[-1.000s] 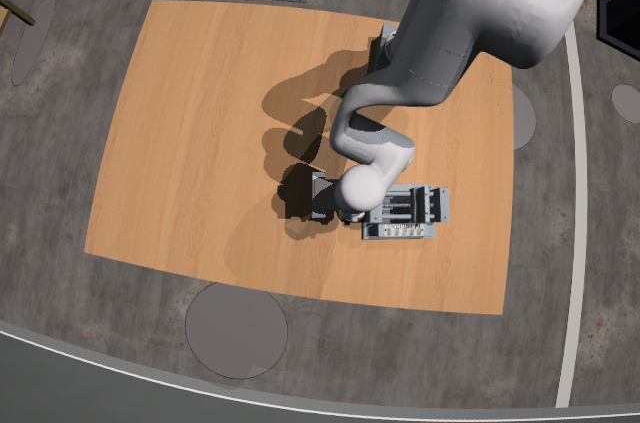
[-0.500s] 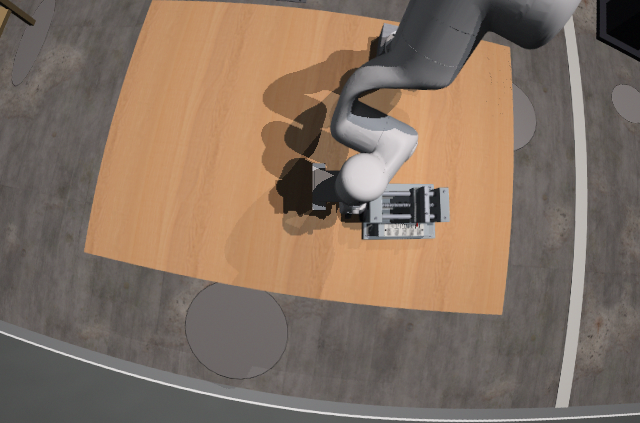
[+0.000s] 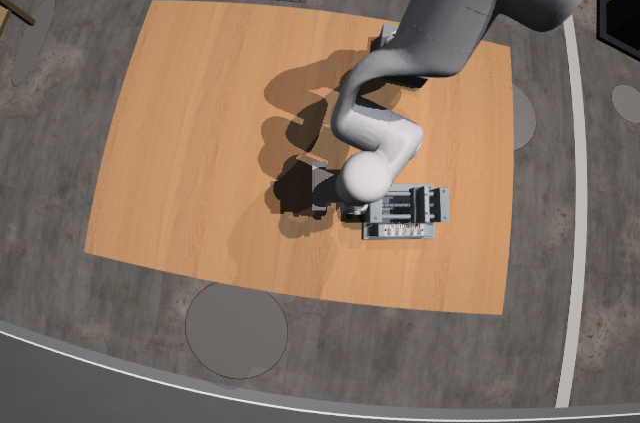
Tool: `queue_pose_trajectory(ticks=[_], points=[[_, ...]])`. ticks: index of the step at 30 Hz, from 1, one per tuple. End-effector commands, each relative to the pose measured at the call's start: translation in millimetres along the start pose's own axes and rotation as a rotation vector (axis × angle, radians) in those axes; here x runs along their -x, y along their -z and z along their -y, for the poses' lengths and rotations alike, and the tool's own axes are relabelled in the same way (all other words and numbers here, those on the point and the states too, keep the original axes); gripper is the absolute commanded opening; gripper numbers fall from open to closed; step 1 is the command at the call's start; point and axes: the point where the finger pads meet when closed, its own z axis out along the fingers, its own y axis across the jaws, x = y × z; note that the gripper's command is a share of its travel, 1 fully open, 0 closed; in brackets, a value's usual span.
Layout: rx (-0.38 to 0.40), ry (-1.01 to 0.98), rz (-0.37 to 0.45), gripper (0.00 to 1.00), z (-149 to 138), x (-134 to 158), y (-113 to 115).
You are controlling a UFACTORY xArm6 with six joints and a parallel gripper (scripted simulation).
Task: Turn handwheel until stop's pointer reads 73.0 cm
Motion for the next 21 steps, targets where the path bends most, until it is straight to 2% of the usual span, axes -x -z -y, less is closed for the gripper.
queue_pose_trajectory(ticks=[1,12,21], points=[[-0.007,0.001,-0.003,0.06,8.2,-0.6,8.5],[-0.007,0.001,-0.003,0.06,24.4,-0.6,14.2],[-0.007,0.001,-0.003,0.06,40.7,-0.6,9.2]])
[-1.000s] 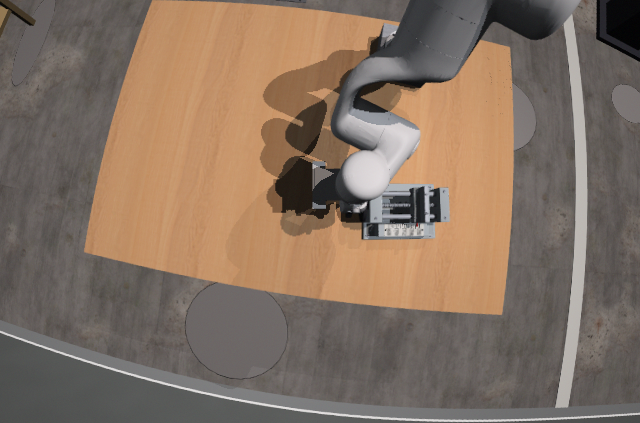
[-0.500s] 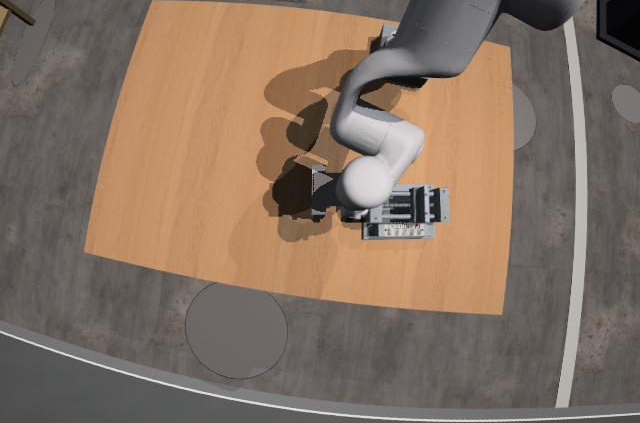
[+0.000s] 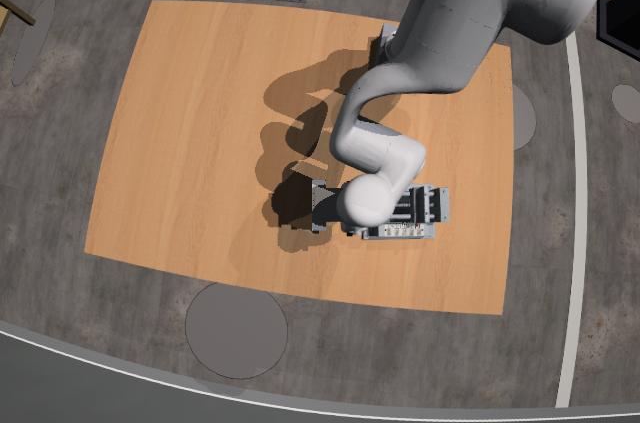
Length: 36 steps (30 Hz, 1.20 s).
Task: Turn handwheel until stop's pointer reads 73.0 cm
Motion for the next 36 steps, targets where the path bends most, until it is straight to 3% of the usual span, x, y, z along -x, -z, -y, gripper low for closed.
queue_pose_trajectory(ticks=[1,21,36], points=[[0.001,-0.001,0.0,0.06,5.4,-0.4,-3.4],[0.001,-0.001,0.0,0.06,13.5,-0.5,-35.1],[0.001,-0.001,0.0,0.06,-9.7,-0.4,-52.2]])
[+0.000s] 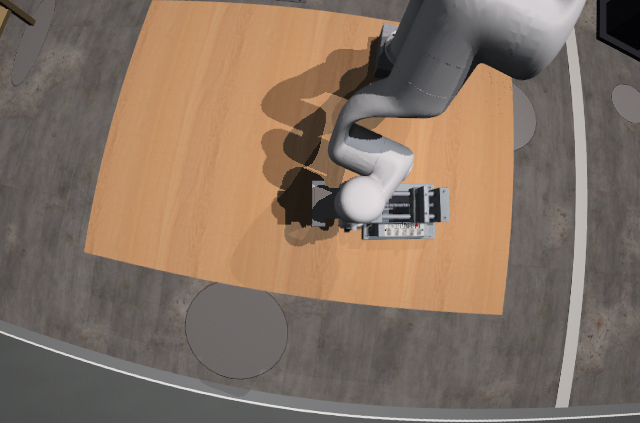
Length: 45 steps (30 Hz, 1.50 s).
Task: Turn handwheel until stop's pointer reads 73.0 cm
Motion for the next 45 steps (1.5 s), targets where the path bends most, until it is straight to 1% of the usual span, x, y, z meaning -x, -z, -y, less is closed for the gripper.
queue_pose_trajectory(ticks=[1,10,24,34,45], points=[[-0.005,0.0,-0.002,0.06,-2.2,-0.5,0.2],[-0.005,0.0,-0.002,0.06,-15.0,-0.5,2.0],[-0.005,0.0,-0.002,0.06,-28.8,-0.4,13.9],[-0.005,0.0,-0.002,0.06,-32.5,-0.4,27.9],[-0.005,0.0,-0.002,0.06,-29.4,-0.4,40.3]])
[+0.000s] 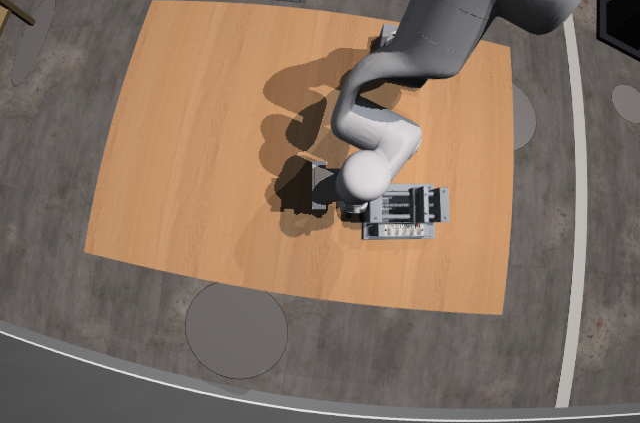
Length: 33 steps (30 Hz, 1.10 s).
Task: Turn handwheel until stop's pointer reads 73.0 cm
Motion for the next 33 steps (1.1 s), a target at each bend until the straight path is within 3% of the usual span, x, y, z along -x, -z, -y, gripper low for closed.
queue_pose_trajectory(ticks=[1,33], points=[[-0.003,0.0,-0.001,0.06,3.0,-0.5,5.8],[-0.003,0.0,-0.001,0.06,24.9,-0.5,19.6]])
